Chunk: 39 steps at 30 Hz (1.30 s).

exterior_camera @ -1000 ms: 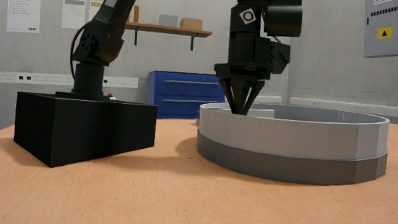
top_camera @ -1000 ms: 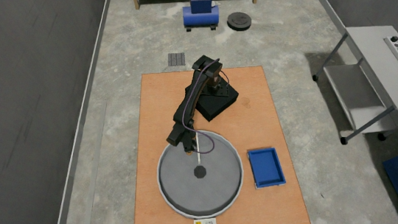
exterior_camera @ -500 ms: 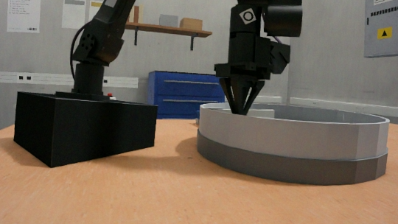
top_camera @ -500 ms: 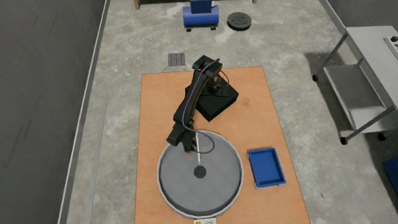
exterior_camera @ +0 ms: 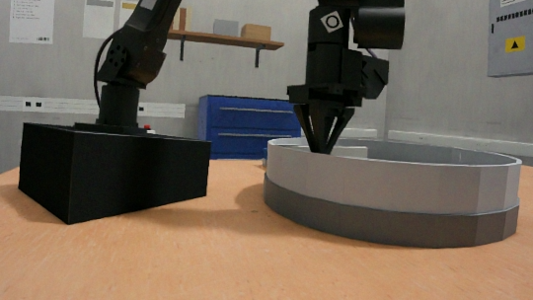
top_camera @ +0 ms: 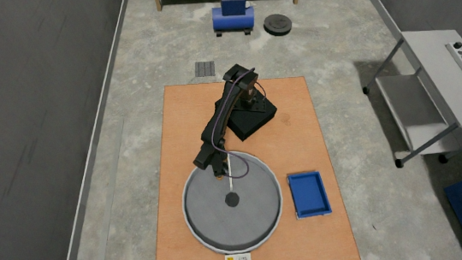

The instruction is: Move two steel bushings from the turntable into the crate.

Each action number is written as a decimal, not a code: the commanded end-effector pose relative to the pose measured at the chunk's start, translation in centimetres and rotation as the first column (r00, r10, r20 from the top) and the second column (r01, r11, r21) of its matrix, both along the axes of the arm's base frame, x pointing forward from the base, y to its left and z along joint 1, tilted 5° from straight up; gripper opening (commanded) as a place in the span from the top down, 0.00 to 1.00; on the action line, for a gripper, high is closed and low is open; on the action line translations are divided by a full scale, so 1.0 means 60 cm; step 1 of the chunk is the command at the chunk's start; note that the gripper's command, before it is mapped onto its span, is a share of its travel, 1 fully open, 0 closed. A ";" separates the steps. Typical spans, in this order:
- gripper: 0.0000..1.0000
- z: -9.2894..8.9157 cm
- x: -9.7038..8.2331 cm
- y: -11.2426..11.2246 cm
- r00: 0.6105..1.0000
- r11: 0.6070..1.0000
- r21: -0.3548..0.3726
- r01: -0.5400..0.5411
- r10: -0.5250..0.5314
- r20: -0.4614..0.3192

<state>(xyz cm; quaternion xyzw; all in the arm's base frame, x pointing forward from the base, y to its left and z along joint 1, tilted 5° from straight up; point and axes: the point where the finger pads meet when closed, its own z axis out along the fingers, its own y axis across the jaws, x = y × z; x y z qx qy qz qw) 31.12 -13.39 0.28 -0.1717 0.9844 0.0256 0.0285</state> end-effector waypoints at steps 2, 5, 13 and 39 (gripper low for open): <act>0.87 0.013 0.017 0.006 0.999 1.000 -0.009 -0.005 0.006 0.047; 0.87 0.005 0.007 0.012 0.999 1.000 -0.003 -0.005 0.006 0.033; 0.87 0.012 0.018 0.006 0.998 1.000 -0.014 -0.002 0.003 0.056; 0.87 0.011 0.014 0.007 0.999 1.000 -0.010 -0.003 0.003 0.046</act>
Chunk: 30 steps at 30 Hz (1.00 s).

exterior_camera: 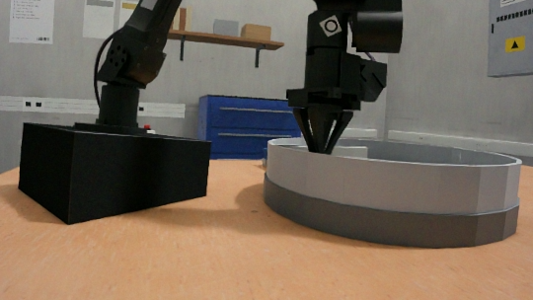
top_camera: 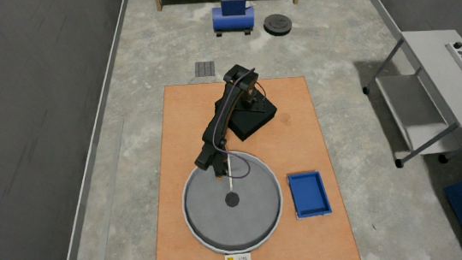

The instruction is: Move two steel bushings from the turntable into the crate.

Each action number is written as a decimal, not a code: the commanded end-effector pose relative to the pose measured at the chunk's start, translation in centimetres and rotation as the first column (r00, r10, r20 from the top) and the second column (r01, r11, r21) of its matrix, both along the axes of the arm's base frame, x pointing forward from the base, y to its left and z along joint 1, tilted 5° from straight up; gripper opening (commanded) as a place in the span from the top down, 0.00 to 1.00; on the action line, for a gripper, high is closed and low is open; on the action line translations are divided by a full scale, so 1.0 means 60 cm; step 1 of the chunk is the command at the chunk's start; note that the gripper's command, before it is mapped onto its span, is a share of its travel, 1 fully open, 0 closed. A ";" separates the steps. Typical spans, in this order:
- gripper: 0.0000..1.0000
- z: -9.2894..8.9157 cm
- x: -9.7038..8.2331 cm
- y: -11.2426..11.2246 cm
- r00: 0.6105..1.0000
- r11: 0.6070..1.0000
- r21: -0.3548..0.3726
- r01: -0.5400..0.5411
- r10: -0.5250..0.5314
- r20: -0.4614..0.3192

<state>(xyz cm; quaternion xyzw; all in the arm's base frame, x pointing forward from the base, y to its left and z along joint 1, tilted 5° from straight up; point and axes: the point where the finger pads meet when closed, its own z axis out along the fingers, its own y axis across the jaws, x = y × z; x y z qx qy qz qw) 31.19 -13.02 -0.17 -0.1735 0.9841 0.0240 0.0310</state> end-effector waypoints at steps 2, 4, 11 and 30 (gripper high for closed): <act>0.87 0.019 0.013 0.001 0.999 1.000 -0.007 0.000 0.000 0.041; 0.87 0.019 0.013 0.001 0.999 1.000 -0.007 0.000 0.000 0.041; 0.87 0.008 -0.007 0.003 1.000 1.000 0.002 0.003 -0.003 0.020; 0.87 0.016 0.004 -0.002 0.999 1.000 -0.007 0.003 -0.003 0.039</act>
